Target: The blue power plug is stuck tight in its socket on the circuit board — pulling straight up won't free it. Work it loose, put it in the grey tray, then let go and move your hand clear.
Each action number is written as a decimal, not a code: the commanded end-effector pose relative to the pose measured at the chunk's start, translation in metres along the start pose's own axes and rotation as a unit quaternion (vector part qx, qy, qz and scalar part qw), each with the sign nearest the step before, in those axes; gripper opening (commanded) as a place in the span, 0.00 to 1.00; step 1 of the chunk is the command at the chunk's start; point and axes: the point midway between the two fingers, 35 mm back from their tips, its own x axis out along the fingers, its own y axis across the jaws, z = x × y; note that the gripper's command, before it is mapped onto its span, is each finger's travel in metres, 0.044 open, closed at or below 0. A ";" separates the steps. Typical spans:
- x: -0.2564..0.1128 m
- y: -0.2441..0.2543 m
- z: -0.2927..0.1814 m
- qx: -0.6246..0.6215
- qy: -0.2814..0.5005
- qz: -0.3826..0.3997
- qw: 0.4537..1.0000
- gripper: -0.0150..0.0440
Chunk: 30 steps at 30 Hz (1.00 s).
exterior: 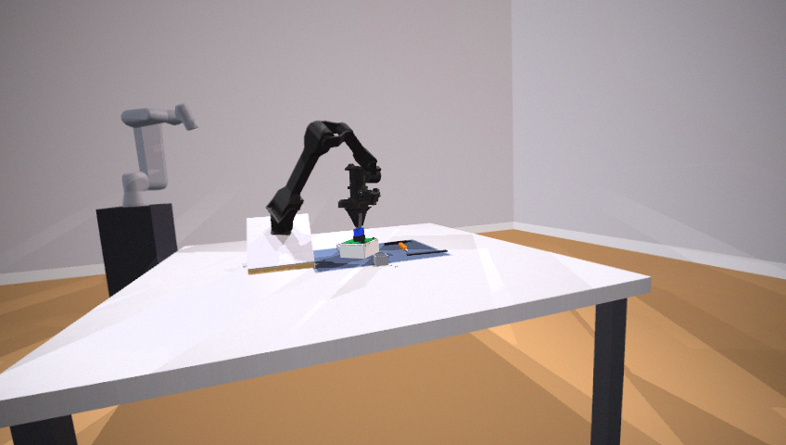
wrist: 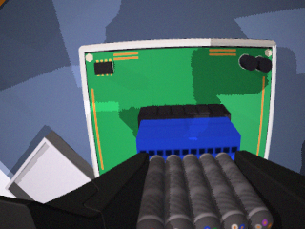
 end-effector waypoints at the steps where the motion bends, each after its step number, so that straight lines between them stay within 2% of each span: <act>1: -0.018 0.004 -0.001 -0.006 -0.006 -0.019 1.000 0.25; 5: -0.019 0.006 -0.001 -0.006 -0.006 -0.029 1.000 0.25; 12: -0.020 -0.009 -0.001 -0.007 -0.005 0.058 0.998 0.25; 16: -0.020 -0.013 -0.001 -0.008 -0.005 0.082 0.997 0.25; 19: -0.021 -0.011 -0.001 -0.008 -0.005 0.069 0.998 0.25; 30: -0.022 0.010 -0.001 -0.006 -0.006 -0.055 0.998 0.25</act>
